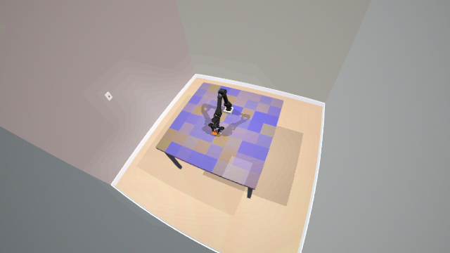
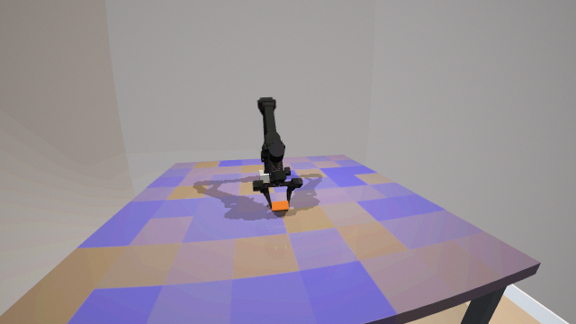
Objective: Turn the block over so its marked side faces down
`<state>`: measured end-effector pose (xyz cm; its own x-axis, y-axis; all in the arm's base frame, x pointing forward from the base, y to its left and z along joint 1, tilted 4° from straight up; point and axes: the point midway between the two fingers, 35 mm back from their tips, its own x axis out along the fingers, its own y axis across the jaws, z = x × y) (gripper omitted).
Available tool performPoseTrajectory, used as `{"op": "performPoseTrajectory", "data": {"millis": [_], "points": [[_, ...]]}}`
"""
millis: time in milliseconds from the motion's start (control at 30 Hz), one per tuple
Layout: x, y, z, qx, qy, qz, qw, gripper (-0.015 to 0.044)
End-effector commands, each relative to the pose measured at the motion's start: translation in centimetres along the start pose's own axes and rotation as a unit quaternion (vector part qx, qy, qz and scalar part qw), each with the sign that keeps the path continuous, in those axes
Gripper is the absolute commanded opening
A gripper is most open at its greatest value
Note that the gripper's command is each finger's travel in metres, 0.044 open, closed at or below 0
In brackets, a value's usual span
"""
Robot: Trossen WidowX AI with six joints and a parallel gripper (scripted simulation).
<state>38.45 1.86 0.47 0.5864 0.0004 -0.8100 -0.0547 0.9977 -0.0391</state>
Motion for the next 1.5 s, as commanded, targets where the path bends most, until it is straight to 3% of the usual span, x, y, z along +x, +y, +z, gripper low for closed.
{"op": "performPoseTrajectory", "data": {"millis": [0,467,933,1467], "points": [[0.9,0.1,-0.4,-0.002,-0.025,0.003,1.000,0.0000],[2.1,0.1,-1.2,-0.002,-0.127,0.004,0.992,0.0000],[0.7,0.0,-2.2,-0.003,-0.225,0.003,0.974,0.0000],[0.3,0.0,-2.1,-0.003,-0.244,0.003,0.970,0.0000]]}}
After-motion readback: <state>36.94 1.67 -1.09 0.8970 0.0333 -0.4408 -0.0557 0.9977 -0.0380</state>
